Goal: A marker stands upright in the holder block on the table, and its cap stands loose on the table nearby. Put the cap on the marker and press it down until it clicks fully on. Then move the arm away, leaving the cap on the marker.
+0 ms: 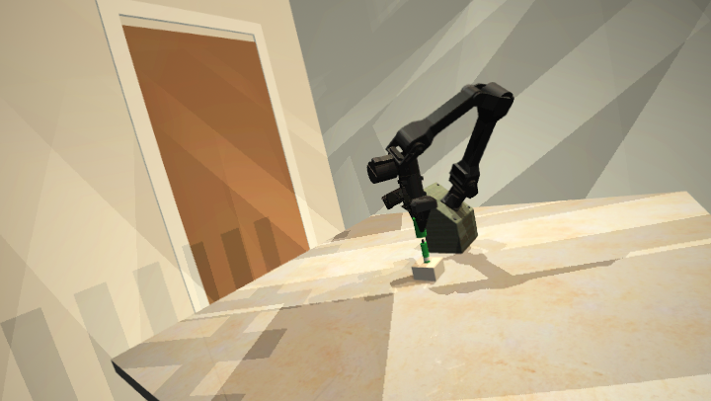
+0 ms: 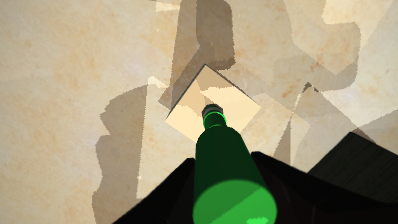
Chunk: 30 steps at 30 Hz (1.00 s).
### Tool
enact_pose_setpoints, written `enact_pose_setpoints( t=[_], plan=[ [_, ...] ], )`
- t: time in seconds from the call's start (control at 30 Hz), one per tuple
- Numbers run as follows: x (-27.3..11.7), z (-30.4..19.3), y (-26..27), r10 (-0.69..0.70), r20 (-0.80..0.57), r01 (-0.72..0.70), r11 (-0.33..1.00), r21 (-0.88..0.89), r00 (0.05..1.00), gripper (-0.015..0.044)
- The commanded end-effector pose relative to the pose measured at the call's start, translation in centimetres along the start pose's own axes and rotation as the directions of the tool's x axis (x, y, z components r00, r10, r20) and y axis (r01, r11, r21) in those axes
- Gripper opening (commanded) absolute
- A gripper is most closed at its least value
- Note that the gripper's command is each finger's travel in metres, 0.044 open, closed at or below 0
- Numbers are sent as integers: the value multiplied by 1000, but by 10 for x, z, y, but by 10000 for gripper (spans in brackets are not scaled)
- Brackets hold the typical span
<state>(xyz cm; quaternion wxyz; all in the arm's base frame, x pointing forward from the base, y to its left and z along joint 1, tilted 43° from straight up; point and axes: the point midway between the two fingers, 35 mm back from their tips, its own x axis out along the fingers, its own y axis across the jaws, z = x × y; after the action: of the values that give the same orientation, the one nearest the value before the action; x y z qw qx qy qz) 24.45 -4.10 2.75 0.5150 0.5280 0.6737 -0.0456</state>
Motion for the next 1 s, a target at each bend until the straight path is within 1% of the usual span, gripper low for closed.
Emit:
enact_pose_setpoints(
  t=[0.0,0.97],
  plan=[
    [6,0,0,2,-2,-2,1000,6,1000,0],
    [51,-1,0,4,-4,-4,1000,6,1000,0]
  ],
)
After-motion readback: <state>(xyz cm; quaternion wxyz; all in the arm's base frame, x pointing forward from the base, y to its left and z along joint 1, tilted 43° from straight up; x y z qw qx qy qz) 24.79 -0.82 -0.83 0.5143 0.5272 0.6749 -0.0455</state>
